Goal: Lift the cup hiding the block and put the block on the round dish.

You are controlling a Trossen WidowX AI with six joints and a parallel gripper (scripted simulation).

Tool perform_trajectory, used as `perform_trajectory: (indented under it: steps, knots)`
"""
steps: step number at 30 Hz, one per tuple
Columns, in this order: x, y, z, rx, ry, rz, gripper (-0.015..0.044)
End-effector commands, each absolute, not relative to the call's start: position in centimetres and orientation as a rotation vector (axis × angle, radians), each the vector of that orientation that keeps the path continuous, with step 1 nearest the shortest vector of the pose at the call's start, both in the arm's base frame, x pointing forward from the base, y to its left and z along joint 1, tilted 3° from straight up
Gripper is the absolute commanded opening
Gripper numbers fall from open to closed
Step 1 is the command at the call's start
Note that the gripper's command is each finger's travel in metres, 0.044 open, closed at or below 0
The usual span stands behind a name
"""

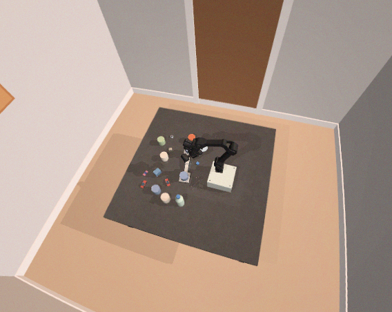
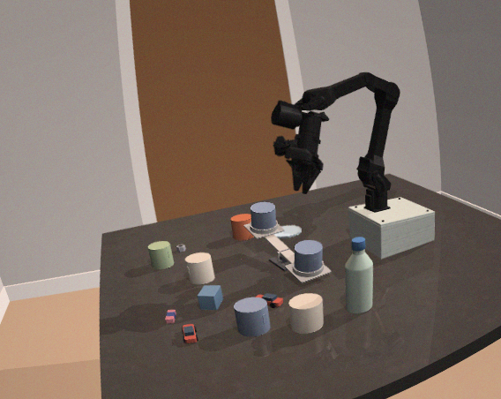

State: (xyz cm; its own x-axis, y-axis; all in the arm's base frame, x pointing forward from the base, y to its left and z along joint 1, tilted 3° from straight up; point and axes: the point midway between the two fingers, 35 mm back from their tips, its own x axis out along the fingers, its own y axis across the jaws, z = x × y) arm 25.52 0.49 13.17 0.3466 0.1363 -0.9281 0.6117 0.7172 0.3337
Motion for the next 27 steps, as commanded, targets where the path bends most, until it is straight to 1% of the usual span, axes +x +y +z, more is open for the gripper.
perform_trajectory:
  steps: [1,13,23,27]
  knots:
    - [26.7,1.6,12.3,0.849,1.247,-0.475,0.0440]
    - [29.1,5.5,9.0,1.059,1.303,-0.844,0.0440]
    - [30.2,9.3,5.4,1.170,1.243,-1.190,0.0440]
    - [30.2,9.5,5.1,1.175,1.235,-1.213,0.0440]
